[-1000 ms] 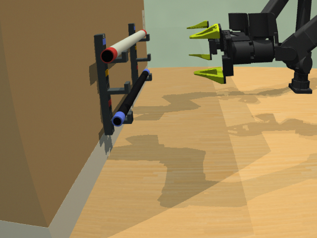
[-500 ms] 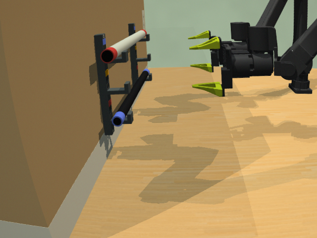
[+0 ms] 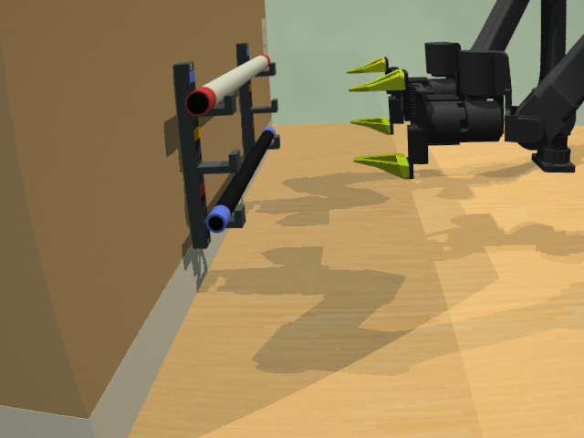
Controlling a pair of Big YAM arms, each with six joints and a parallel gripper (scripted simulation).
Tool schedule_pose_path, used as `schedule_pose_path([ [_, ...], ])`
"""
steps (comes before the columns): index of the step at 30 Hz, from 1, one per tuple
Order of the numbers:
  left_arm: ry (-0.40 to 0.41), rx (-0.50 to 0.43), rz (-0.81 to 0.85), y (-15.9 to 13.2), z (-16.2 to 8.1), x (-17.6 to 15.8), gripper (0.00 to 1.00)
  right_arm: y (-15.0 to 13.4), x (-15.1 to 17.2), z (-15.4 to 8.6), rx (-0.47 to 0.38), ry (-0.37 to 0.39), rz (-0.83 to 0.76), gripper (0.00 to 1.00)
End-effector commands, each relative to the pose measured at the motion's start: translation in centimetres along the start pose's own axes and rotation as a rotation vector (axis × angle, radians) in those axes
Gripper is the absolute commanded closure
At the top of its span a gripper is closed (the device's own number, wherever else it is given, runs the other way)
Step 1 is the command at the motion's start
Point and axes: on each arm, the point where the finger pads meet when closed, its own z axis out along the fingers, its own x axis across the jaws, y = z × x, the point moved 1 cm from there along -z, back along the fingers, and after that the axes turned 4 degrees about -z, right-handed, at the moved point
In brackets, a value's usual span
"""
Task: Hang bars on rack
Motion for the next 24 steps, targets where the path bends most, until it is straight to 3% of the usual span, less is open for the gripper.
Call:
schedule_pose_path([
  [1, 0.035, 0.014, -0.006, -0.6, 0.6, 0.9, 0.00, 0.5, -1.8, 0.4, 0.000, -0.043, 0.025, 0.00],
  [24, 0.064, 0.026, -0.011, -1.0, 1.2, 1.7, 0.00, 1.1, -3.5, 0.8, -0.001, -0.081, 0.048, 0.00],
])
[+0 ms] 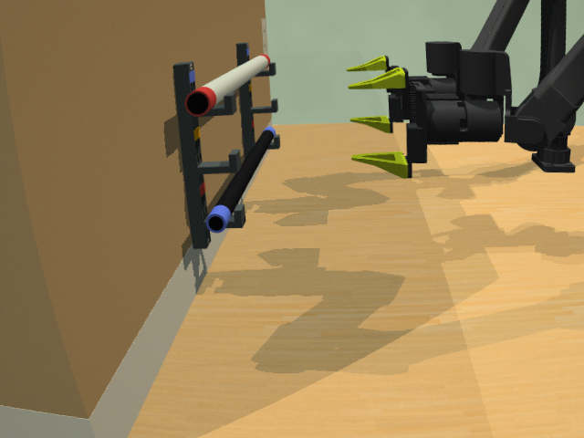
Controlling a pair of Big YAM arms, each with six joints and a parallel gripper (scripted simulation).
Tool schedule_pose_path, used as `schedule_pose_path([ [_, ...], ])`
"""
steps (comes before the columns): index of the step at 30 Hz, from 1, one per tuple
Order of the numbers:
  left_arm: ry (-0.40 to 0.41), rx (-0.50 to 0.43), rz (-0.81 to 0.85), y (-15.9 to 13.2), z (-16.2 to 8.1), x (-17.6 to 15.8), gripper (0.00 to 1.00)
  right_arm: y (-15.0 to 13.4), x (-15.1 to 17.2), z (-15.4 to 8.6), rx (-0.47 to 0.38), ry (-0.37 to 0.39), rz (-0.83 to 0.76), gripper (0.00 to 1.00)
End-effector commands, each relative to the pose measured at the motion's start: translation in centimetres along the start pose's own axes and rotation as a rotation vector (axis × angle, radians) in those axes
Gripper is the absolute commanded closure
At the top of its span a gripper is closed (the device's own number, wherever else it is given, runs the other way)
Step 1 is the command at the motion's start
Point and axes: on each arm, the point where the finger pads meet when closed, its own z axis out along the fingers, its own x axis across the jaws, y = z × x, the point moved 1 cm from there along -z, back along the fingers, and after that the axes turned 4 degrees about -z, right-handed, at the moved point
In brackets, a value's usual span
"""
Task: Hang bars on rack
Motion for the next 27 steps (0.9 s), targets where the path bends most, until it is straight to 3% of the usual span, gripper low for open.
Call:
schedule_pose_path([
  [1, 0.043, 0.017, -0.009, -0.5, 1.1, 1.2, 0.00, 1.1, -3.2, 0.9, -0.004, -0.067, 0.042, 0.00],
  [27, 0.059, 0.020, -0.013, -0.5, 1.7, 1.8, 0.00, 1.6, -4.8, 1.4, -0.005, -0.096, 0.062, 0.00],
])
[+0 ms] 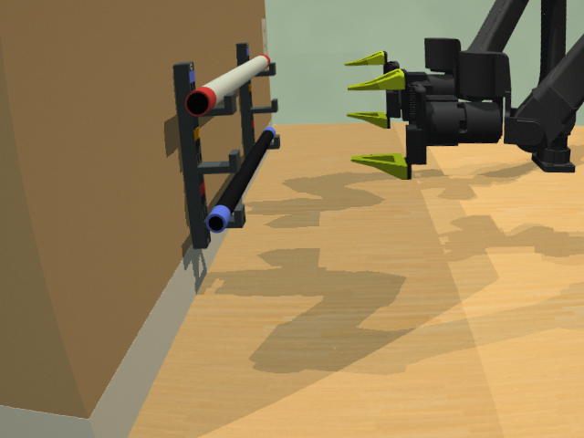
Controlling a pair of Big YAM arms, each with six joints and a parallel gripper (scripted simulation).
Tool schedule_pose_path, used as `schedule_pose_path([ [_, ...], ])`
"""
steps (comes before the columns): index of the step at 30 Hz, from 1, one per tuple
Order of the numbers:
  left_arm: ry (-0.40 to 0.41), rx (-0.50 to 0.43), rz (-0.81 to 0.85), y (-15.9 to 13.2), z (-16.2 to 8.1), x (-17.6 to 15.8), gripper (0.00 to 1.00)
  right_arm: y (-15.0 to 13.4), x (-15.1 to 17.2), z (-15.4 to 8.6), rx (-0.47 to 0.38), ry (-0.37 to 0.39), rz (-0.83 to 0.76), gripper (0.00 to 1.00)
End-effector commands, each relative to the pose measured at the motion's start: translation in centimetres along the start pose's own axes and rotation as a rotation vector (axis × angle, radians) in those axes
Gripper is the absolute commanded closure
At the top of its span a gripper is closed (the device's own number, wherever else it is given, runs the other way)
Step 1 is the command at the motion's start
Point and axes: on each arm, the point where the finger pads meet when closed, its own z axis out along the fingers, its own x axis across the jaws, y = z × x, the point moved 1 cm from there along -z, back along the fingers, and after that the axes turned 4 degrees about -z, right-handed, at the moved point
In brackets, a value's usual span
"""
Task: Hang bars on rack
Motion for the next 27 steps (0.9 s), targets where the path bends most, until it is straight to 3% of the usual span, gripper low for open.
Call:
schedule_pose_path([
  [1, 0.057, 0.015, -0.014, -0.26, 1.57, 1.92, 0.00, 1.15, -3.56, 1.07, -0.003, -0.074, 0.048, 0.00],
  [27, 0.069, 0.015, -0.019, -0.09, 1.98, 2.54, 0.00, 1.16, -3.74, 1.07, -0.004, -0.078, 0.052, 0.00],
])
